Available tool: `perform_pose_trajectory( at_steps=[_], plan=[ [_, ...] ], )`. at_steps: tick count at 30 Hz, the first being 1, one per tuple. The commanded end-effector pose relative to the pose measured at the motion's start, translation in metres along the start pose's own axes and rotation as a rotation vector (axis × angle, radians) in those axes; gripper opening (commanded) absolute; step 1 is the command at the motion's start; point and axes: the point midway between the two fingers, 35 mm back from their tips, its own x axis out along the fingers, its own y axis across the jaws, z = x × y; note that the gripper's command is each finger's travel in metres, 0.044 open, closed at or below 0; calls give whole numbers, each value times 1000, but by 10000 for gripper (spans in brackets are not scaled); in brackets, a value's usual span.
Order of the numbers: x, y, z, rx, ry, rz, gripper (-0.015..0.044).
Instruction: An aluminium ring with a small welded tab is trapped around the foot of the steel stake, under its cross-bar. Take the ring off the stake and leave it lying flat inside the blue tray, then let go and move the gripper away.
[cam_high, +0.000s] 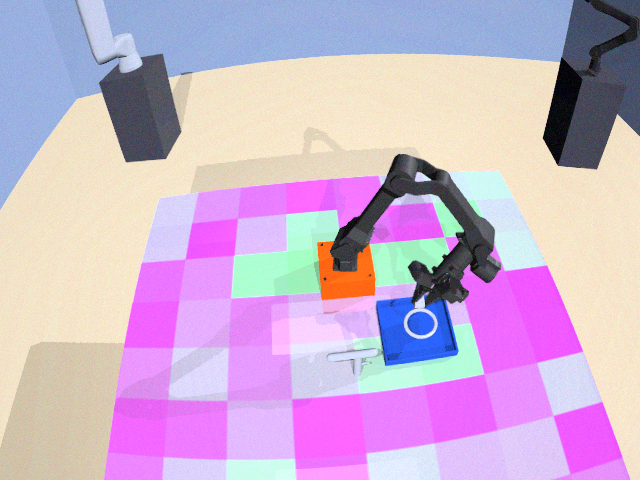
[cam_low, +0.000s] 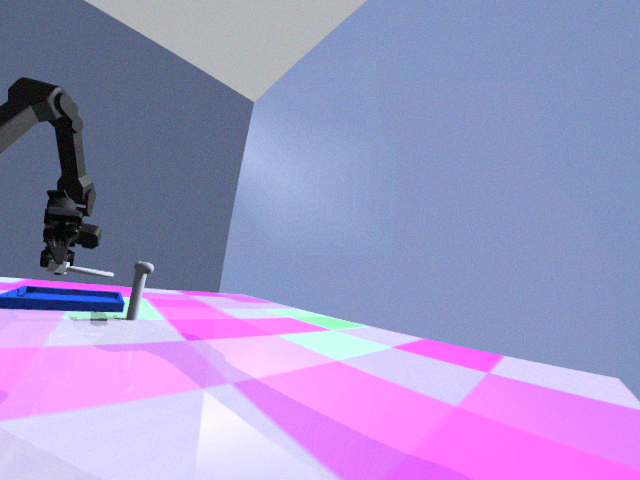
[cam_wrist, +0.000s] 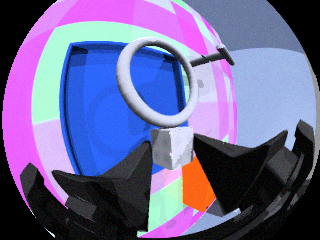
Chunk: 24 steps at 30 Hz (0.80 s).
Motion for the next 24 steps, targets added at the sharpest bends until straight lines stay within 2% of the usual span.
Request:
perform_pose_trajectory(
  at_steps=[1, 13, 24],
  plan=[
    [-1, 10, -9, 25, -2, -11, 0],
    [22, 28, -13, 25, -2, -12, 0],
    [18, 25, -12, 18, -1, -12, 289]
  ],
)
